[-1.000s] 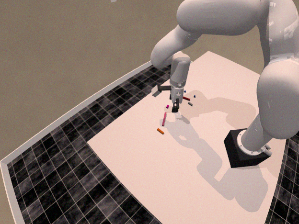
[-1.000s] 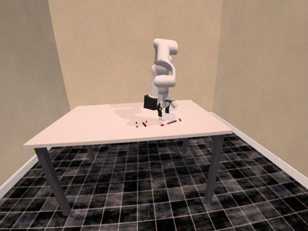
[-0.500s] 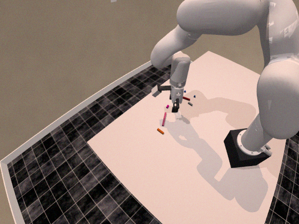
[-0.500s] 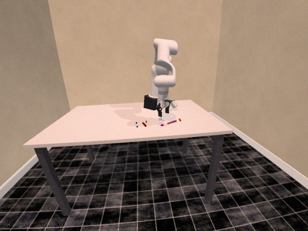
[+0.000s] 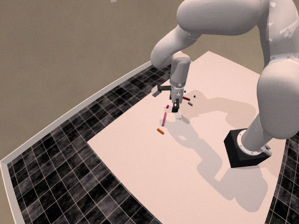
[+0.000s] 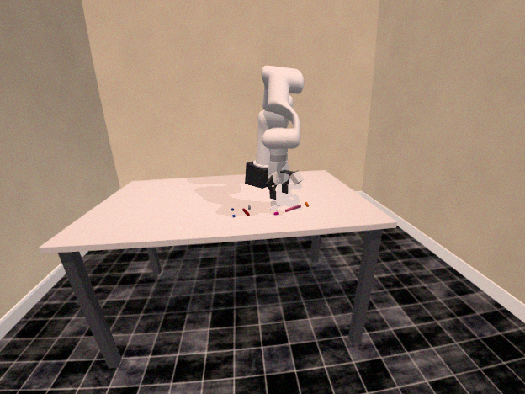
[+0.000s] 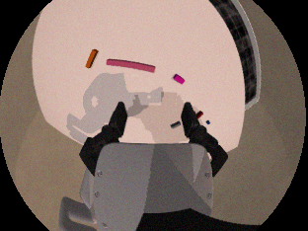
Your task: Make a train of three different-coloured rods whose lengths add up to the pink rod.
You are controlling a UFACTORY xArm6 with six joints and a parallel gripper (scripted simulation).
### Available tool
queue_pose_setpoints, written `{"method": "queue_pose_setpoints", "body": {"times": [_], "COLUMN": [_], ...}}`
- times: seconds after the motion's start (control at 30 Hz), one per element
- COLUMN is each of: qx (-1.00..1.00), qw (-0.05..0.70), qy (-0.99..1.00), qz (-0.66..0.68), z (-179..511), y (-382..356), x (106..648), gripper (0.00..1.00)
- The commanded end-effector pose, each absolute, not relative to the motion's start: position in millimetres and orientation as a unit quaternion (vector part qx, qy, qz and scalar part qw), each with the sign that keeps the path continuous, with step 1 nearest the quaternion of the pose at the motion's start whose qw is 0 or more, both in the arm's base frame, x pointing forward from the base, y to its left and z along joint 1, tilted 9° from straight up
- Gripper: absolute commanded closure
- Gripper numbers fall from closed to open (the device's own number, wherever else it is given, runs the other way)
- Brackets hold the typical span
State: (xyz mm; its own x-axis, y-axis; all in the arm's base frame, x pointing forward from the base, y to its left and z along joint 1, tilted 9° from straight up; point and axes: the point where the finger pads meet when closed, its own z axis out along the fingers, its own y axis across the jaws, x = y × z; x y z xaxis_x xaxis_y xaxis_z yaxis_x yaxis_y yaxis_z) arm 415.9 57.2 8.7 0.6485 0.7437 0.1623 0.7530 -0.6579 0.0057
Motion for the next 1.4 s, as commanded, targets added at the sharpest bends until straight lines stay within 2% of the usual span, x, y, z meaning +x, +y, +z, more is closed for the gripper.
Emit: {"method": "queue_pose_setpoints", "body": {"times": [0.0,1.37], "qx": [-0.907,-0.907], "qw": [0.031,0.031], "qy": [-0.412,-0.412], "qz": [-0.077,-0.077], "z": [9.9,9.9], "y": [57.2,57.2], "x": [417.0,417.0], "gripper": [0.0,0.0]}}
